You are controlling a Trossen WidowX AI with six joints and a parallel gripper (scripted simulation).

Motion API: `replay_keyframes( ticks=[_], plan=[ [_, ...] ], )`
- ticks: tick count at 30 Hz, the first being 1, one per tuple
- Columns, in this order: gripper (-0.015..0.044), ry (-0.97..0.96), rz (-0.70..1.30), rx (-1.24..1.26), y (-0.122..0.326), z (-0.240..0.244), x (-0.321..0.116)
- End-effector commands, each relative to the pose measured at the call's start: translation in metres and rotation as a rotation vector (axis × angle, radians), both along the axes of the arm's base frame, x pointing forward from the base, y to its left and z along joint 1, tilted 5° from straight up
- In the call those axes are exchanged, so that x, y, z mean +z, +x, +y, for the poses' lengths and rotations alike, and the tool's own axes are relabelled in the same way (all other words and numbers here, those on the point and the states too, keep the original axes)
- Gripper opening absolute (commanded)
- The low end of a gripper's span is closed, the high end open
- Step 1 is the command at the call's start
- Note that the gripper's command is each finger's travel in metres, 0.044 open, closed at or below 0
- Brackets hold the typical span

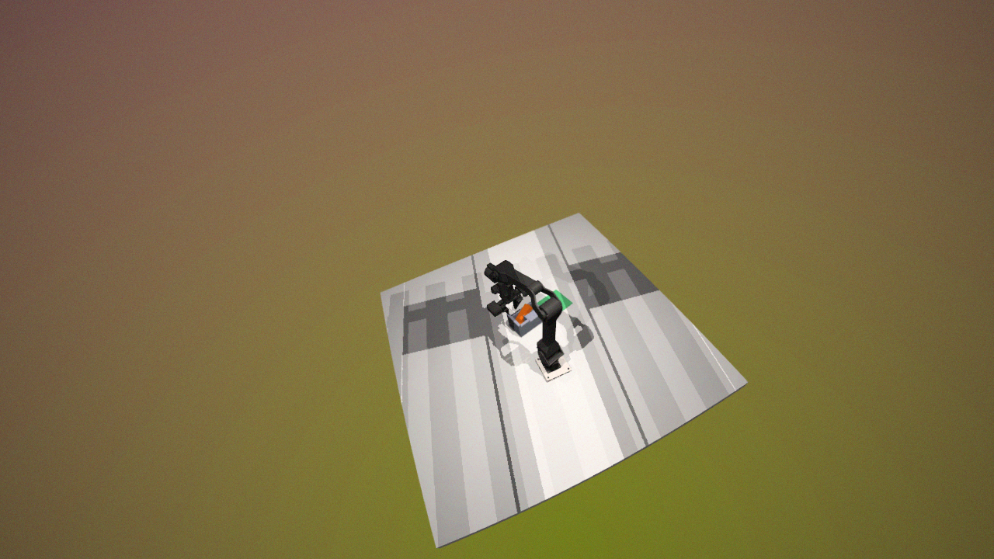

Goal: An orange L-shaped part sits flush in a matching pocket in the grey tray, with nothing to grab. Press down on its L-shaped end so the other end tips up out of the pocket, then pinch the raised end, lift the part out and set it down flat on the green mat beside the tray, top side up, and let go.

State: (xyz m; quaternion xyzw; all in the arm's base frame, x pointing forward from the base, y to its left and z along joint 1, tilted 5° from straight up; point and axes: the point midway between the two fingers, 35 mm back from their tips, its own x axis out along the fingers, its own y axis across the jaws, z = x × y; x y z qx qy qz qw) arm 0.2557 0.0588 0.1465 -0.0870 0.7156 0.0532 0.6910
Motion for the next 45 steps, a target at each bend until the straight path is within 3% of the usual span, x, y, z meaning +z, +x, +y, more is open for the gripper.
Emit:
replay_keyframes(
  ticks=[1, 8, 11, 12, 25, 45],
  plan=[
    [0.018, 0.0, -0.001, 0.0, 0.0, 0.0, 0.0],
    [0.018, 0.0, -0.001, 0.0, 0.0, 0.0, 0.0],
    [0.0259, -0.004, -0.007, -0.114, 0.003, -0.005, 0.0],
    [0.028, -0.007, -0.011, -0.19, 0.004, -0.008, 0.0],
    [0.028, -0.057, -0.086, -1.545, 0.025, -0.074, 0.007],
    [0.028, -0.058, -0.087, -1.563, 0.025, -0.077, -0.028]
  ],
)
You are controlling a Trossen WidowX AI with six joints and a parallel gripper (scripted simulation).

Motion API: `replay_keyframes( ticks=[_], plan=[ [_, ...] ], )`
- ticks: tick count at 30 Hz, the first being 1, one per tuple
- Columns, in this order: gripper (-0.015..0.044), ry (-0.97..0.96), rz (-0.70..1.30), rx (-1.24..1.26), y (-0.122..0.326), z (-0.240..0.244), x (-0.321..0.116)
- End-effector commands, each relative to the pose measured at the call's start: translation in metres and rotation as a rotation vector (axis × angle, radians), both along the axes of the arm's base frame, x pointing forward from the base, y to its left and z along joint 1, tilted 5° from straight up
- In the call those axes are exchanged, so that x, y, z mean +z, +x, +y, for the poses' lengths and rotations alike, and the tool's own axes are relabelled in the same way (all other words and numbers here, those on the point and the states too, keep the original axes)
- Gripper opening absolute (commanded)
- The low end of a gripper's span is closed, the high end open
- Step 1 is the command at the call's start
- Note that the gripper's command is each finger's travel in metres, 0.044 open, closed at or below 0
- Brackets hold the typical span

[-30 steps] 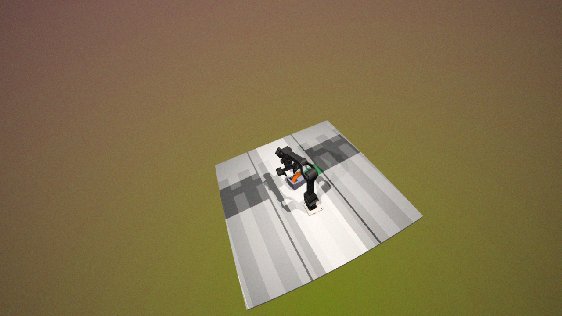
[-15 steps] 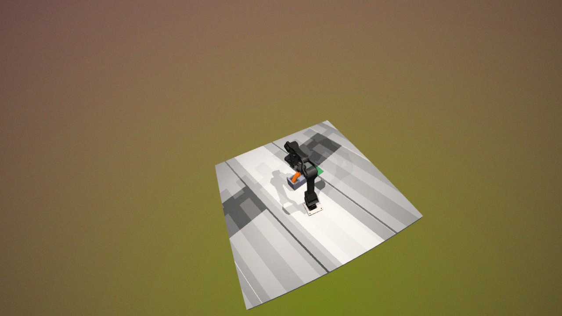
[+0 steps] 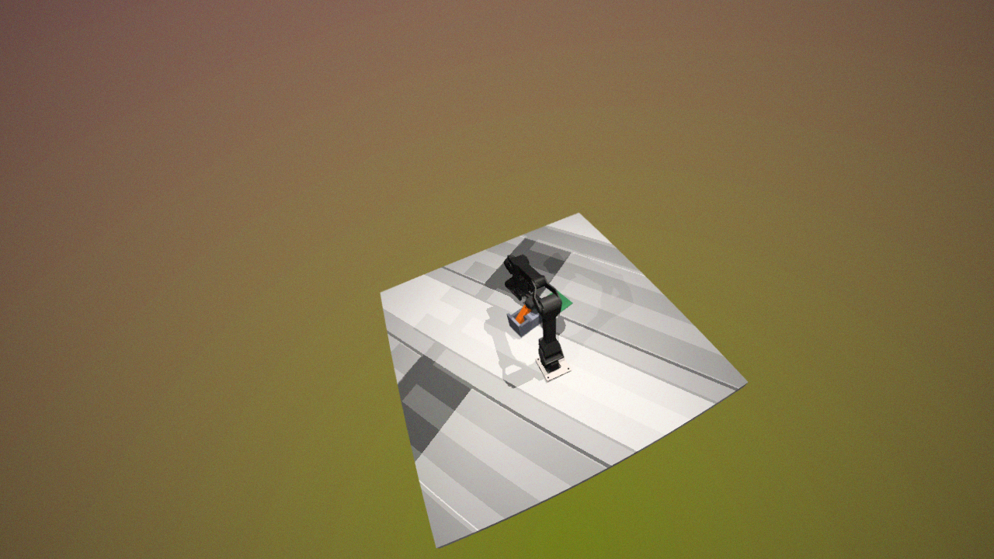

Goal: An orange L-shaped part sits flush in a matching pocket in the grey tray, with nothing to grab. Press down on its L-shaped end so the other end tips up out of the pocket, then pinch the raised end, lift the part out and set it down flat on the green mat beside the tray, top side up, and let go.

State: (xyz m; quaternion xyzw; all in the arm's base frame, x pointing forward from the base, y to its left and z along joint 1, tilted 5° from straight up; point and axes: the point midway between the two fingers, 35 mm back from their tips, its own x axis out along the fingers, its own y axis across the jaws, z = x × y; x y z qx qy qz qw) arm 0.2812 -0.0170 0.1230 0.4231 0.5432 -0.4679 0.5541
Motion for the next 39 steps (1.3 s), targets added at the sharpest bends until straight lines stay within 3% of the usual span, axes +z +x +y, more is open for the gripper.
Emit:
replay_keyframes(
  ticks=[1, 30, 34, 39],
  plan=[
    [0.028, -0.004, 0.004, -0.004, -0.001, -0.001, -0.006],
    [0.028, -0.004, 0.004, -0.004, -0.003, -0.004, -0.048],
    [0.0175, 0.0, -0.002, -0.009, -0.001, -0.003, -0.045],
    [0.0142, 0.0, -0.002, -0.009, -0.001, -0.003, -0.045]
  ],
)
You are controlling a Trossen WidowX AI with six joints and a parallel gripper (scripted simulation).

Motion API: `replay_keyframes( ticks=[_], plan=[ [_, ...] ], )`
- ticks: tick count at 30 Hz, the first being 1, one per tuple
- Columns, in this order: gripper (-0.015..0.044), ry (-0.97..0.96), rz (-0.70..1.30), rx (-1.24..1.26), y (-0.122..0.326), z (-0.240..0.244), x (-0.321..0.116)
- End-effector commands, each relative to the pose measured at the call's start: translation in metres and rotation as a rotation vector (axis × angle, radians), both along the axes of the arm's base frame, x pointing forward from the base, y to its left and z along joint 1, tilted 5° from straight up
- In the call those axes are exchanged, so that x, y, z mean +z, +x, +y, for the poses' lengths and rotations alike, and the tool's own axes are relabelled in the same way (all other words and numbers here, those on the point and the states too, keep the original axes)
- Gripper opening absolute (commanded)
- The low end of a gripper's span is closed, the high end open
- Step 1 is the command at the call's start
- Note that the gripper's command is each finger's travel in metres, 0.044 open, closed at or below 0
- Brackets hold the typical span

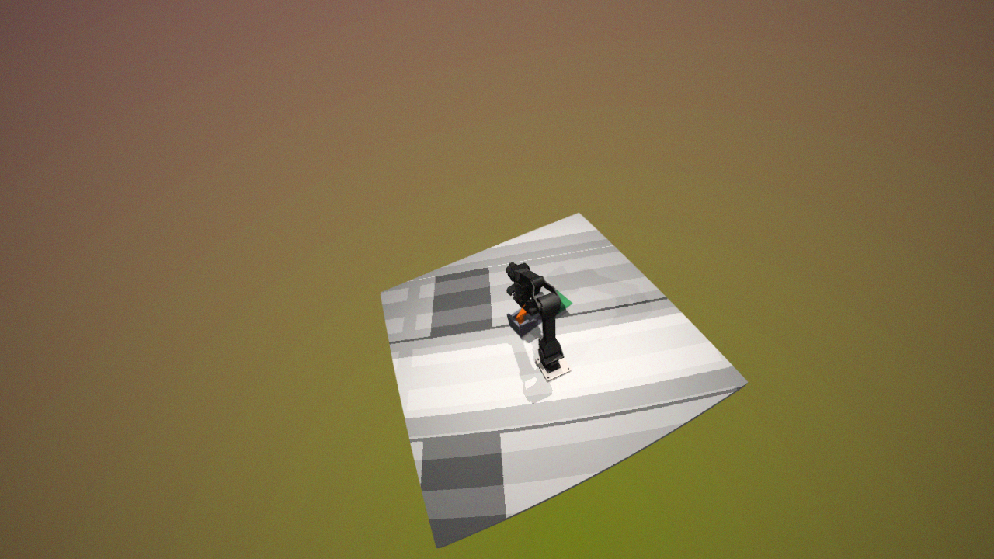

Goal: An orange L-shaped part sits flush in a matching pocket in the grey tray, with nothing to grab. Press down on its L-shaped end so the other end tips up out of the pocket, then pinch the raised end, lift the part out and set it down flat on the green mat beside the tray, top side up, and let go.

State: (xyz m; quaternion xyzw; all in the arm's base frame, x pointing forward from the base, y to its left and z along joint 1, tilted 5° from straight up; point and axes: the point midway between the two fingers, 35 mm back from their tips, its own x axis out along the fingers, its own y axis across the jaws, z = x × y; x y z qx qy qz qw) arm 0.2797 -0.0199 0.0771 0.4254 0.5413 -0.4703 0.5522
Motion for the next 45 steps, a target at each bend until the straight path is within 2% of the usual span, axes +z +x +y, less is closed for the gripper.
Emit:
replay_keyframes(
  ticks=[1, 6, 10, 45],
  plan=[
    [0.0135, 0.0, -0.002, 0.0, 0.0, 0.0, 0.001],
    [0.0102, 0.0, -0.002, 0.0, 0.0, 0.0, 0.001],
    [0.0, 0.0, -0.002, 0.0, 0.0, 0.0, 0.001],
    [0.0, -0.004, 0.004, 0.005, 0.001, 0.002, 0.047]
  ],
)
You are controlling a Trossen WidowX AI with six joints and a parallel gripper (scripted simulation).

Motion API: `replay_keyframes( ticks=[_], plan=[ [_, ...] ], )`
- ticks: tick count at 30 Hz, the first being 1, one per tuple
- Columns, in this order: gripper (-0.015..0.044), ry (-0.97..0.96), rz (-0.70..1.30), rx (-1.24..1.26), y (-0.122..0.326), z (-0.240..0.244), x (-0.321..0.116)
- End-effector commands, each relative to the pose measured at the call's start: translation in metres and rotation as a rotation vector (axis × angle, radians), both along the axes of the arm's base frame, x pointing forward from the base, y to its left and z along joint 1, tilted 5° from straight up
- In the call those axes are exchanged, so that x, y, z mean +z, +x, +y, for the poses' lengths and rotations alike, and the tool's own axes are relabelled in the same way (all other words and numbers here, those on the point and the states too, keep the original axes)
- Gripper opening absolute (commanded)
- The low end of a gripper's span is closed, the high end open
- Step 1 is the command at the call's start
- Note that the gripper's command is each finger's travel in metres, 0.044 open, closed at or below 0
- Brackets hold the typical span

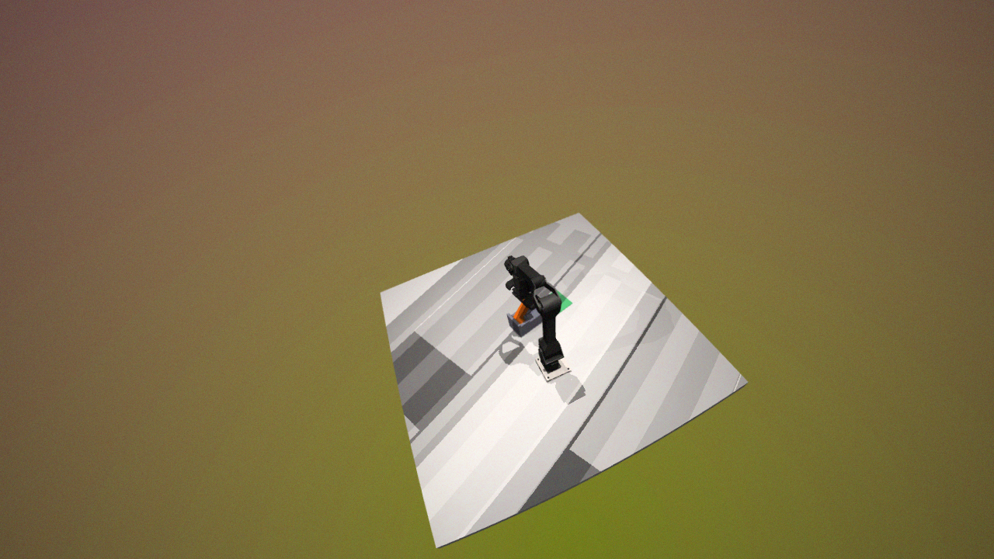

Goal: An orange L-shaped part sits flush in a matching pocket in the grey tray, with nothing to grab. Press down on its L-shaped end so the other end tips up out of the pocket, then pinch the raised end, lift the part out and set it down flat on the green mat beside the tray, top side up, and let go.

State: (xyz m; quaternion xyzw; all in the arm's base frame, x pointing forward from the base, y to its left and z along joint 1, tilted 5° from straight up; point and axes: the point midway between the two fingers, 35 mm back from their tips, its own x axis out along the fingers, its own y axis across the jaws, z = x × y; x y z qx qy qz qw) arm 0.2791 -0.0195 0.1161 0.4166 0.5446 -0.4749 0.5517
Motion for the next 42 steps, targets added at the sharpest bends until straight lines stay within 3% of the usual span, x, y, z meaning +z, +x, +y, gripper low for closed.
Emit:
replay_keyframes(
  ticks=[1, 34, 42],
  plan=[
    [0.0, 0.008, -0.013, -0.002, 0.002, 0.002, 0.009],
    [0.0, 0.008, -0.012, -0.002, 0.003, 0.005, 0.051],
    [0.0, 0.006, -0.013, -0.002, 0.005, -0.019, 0.049]
  ],
)
